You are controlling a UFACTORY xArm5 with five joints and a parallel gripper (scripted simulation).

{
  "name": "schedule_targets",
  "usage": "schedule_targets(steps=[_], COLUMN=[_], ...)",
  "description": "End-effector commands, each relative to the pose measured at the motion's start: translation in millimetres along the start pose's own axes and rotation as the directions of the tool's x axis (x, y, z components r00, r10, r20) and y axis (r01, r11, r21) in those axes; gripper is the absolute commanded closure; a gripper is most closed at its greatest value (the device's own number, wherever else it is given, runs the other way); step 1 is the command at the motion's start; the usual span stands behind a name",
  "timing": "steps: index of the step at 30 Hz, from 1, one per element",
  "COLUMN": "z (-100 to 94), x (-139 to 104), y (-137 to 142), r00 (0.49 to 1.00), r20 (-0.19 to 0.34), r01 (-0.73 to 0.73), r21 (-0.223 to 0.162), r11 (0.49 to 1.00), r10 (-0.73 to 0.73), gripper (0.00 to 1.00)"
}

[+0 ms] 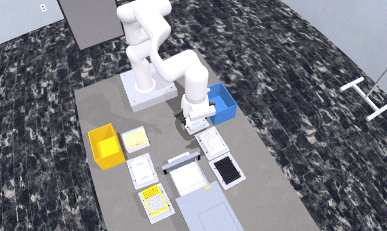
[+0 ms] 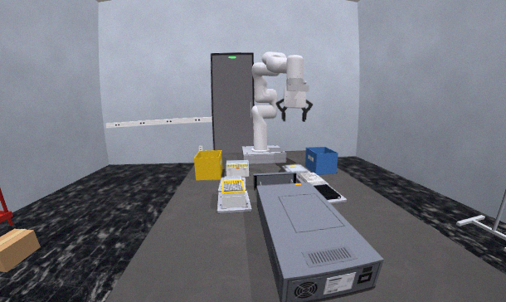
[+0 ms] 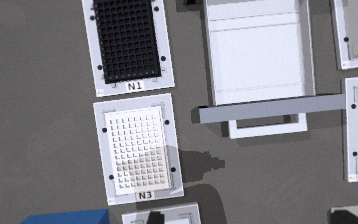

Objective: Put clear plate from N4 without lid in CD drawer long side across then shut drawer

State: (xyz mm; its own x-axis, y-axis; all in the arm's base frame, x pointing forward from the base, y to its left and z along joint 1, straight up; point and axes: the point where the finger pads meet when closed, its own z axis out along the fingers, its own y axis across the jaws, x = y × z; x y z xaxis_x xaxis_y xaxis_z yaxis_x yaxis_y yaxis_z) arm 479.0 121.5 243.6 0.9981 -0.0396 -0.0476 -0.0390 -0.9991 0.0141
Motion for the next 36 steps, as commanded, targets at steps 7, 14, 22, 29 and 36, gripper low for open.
schedule_targets(steps=[7,14,22,29,36], z=[-2.2,-2.2,5.6,18.4,29.6], x=[0.9,0.9,-4.5,-14.4,-24.4], y=[-0.3,-0.3,21.4,46.8,66.9], r00=[1.000,1.000,1.000,0.998,0.997], r20=[-0.005,-0.005,-0.018,-0.035,-0.044], r01=[0.000,0.000,0.018,0.054,0.072], r21=[0.002,0.002,0.006,0.010,0.010], r11=[1.000,1.000,1.000,0.999,0.997], r10=[0.000,0.000,-0.018,-0.053,-0.071], gripper=[0.00,0.00,0.00,0.00,0.00])
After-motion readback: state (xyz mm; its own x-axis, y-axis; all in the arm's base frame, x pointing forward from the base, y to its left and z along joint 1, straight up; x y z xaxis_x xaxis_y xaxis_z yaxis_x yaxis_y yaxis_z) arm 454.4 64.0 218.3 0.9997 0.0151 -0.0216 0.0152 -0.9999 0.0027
